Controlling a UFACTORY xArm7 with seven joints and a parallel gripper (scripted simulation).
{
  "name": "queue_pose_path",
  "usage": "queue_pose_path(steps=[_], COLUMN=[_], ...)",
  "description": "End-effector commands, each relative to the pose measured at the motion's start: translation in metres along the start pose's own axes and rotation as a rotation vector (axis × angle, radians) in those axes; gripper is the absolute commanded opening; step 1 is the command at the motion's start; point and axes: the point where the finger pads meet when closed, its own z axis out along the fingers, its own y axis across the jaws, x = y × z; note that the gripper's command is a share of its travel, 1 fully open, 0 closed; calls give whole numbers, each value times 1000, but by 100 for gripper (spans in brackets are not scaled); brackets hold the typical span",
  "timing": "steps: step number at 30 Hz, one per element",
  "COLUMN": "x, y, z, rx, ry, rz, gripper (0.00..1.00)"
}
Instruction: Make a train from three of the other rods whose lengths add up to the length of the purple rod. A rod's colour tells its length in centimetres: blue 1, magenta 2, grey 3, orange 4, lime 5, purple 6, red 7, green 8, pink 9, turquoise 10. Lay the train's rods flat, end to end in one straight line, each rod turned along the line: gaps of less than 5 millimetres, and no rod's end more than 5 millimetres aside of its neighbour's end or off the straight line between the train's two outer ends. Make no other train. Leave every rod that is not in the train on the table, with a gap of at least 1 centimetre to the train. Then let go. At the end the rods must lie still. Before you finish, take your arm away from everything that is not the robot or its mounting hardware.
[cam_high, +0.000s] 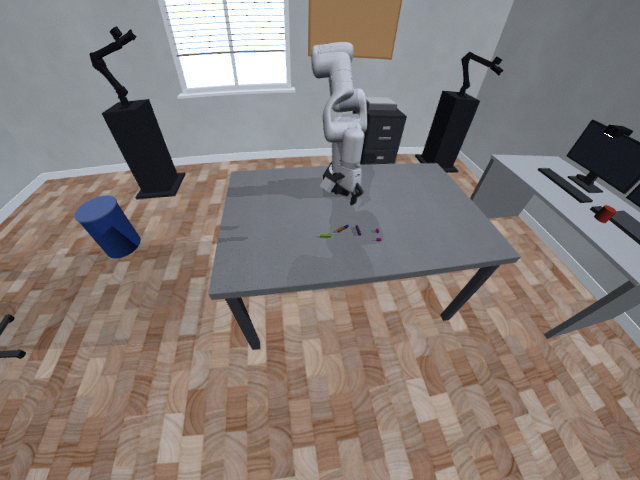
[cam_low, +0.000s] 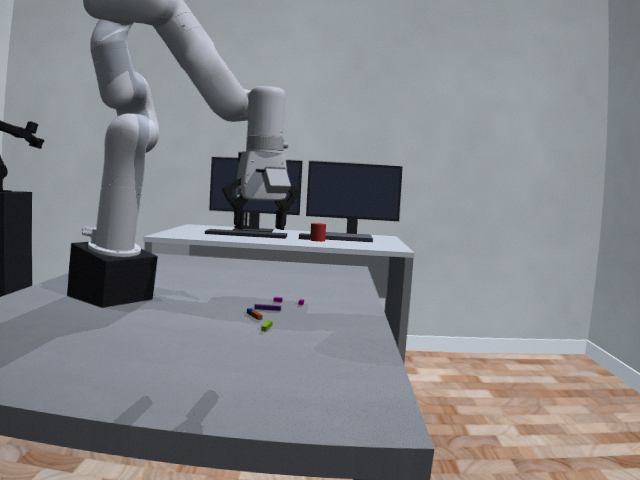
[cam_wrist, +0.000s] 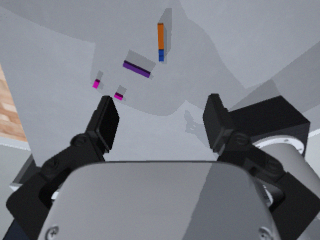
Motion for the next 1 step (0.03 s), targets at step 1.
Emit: queue_pose_path(steps=[1], x=[1], y=[-1], z=[-1], rx=[3], ry=[2], rz=[0], gripper=[100])
